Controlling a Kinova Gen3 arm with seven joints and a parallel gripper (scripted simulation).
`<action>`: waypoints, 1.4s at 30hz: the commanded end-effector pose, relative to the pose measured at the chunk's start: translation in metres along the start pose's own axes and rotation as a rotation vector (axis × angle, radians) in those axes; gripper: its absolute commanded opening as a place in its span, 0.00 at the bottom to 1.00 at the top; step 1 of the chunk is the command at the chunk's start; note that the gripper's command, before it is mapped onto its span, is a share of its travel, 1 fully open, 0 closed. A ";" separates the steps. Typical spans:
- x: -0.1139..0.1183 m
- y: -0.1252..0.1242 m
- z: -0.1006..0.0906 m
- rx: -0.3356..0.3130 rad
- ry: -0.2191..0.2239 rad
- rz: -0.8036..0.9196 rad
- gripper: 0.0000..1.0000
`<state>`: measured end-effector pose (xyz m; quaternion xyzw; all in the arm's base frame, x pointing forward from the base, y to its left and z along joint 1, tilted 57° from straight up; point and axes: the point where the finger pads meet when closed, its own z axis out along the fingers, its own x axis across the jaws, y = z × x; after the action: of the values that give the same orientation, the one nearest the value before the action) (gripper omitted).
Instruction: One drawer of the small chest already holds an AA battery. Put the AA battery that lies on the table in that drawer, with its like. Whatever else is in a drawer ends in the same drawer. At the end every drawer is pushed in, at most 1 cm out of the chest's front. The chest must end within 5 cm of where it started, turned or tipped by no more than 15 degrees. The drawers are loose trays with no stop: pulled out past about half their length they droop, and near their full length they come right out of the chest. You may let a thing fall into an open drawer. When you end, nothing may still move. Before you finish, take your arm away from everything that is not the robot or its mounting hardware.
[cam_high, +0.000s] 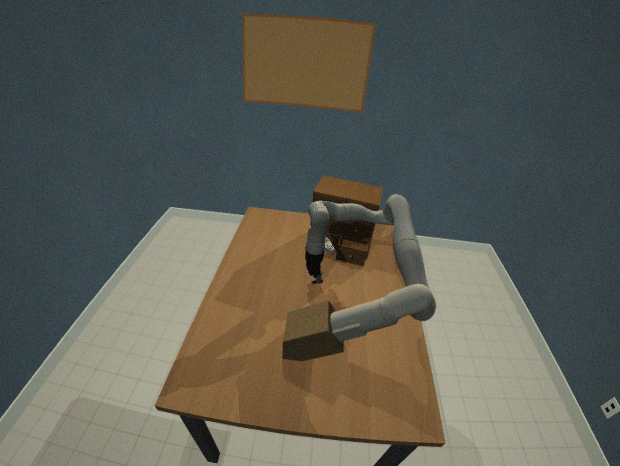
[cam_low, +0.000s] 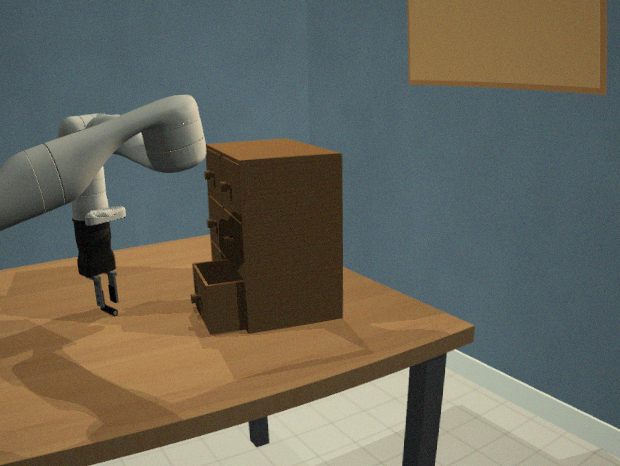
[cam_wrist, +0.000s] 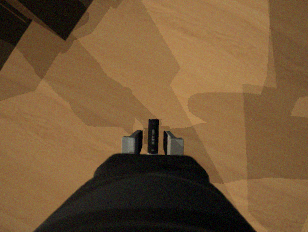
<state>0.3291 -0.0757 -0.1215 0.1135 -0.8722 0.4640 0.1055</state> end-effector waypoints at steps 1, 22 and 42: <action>0.000 0.000 0.001 -0.001 -0.001 0.000 0.61; 0.000 0.000 0.019 -0.001 -0.001 0.000 0.61; 0.000 0.000 0.019 -0.001 -0.001 0.000 0.61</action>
<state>0.3273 -0.0924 -0.1324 0.1134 -0.8721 0.4640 0.1058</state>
